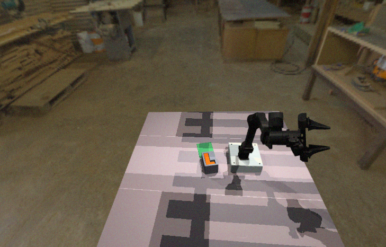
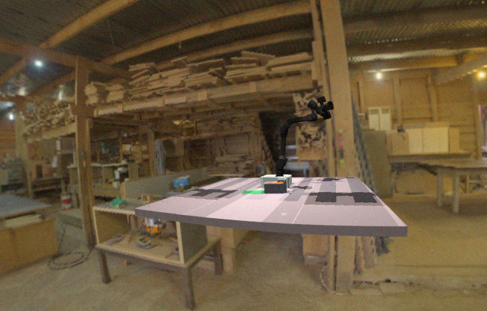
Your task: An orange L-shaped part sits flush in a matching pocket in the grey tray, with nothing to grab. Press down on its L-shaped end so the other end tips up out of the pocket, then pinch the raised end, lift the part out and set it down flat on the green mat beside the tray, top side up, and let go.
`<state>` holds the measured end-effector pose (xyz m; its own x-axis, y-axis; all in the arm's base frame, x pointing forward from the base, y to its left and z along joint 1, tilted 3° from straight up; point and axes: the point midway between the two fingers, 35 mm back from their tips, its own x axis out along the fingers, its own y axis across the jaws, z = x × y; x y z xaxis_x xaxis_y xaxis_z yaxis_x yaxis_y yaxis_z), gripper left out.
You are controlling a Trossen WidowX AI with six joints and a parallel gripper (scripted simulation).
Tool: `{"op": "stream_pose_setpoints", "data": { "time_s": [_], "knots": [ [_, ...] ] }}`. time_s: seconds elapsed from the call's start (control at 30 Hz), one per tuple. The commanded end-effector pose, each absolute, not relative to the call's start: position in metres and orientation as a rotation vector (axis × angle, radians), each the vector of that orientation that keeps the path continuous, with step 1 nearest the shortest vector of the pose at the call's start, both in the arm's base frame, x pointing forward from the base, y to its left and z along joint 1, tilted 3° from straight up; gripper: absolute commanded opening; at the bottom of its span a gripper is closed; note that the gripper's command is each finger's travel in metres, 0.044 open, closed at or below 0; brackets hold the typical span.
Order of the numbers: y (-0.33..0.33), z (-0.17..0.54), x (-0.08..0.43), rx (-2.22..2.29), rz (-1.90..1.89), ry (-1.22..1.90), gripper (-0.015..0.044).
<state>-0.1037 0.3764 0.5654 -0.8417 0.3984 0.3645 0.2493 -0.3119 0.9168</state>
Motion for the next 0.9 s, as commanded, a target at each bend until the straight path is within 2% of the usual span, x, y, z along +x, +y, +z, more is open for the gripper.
{"op": "stream_pose_setpoints", "data": {
  "time_s": [0.0,0.07,0.23,0.27,0.57,0.87],
  "knots": [
    [0.379,0.564,-0.1,0.856,2.304,1.771,0.0374],
    [0.391,0.557,-0.086,0.9,2.249,1.729,0.0321],
    [0.429,0.518,-0.01,1.035,1.967,1.544,0.019],
    [0.434,0.51,0.003,1.048,1.917,1.513,0.018],
    [0.444,0.416,0.137,1.036,1.416,1.252,0.018],
    [0.386,0.309,0.245,0.834,0.946,1.122,0.018]
  ]
}}
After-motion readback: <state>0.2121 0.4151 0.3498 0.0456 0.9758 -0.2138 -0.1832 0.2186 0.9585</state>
